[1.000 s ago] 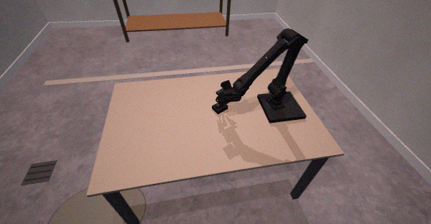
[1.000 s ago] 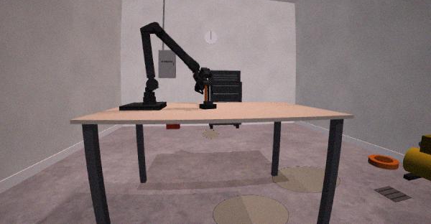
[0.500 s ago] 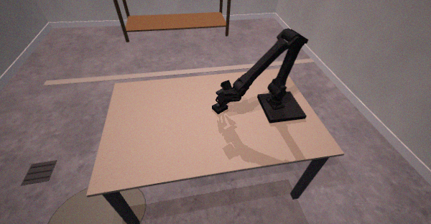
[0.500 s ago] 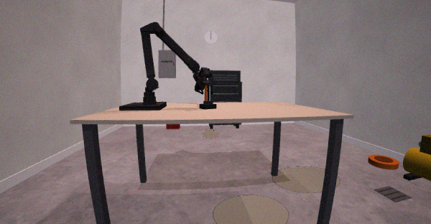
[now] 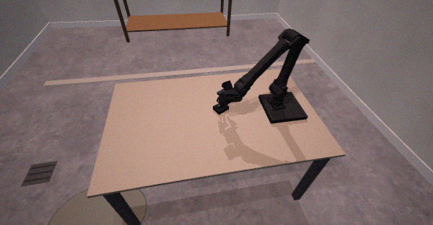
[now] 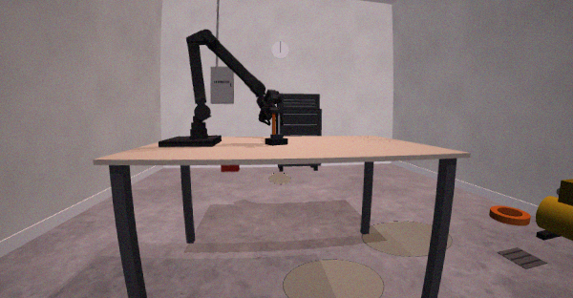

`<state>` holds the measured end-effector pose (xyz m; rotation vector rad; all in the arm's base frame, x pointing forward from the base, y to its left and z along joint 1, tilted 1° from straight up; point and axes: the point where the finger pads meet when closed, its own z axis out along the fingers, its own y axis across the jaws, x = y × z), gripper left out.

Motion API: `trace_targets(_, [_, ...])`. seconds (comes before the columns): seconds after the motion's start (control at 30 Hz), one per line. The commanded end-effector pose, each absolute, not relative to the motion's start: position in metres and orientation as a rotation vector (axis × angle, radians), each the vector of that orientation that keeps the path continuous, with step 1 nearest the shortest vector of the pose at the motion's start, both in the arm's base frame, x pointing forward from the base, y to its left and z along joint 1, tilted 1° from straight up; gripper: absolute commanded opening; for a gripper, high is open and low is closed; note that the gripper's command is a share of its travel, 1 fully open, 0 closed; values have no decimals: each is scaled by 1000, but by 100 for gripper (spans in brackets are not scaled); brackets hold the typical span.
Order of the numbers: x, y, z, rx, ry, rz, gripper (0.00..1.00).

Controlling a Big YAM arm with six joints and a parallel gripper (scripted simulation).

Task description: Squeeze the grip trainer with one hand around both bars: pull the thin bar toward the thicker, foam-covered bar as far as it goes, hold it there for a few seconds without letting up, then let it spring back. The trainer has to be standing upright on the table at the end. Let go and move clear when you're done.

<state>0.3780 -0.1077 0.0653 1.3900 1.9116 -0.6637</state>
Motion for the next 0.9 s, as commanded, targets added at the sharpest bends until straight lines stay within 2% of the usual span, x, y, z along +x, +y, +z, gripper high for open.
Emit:
trace_targets(0.0, [381,-108,65,1383,1922,-672,76])
trace_targets(0.87, [393,-99,86,1391,1878,-619,76])
